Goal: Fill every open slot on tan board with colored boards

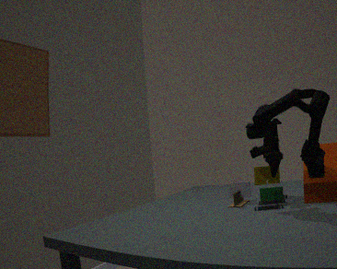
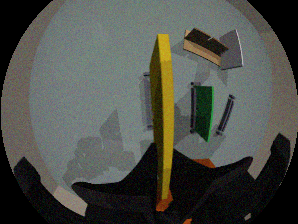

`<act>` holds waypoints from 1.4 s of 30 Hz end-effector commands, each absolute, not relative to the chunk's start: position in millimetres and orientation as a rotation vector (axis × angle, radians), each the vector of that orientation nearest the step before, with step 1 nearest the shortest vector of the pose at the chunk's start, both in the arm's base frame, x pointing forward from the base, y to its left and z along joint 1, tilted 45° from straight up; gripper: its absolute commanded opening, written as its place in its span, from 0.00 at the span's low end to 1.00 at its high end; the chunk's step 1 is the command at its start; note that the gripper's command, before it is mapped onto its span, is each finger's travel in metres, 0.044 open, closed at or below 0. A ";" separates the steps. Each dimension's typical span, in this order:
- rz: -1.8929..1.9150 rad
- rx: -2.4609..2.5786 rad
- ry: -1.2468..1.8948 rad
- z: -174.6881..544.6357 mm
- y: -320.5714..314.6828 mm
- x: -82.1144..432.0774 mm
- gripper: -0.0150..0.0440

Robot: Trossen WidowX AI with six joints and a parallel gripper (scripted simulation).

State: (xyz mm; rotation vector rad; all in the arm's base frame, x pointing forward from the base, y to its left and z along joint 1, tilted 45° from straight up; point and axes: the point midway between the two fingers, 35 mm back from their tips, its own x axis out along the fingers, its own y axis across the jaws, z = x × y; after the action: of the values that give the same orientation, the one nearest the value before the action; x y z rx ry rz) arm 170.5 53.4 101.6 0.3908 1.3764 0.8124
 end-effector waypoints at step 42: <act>0.698 0.512 1.446 85.4 19.6 269.0 0.25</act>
State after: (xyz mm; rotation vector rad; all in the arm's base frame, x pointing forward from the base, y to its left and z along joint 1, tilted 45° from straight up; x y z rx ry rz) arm 262.0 22.5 88.3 0.5054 1.4399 0.7112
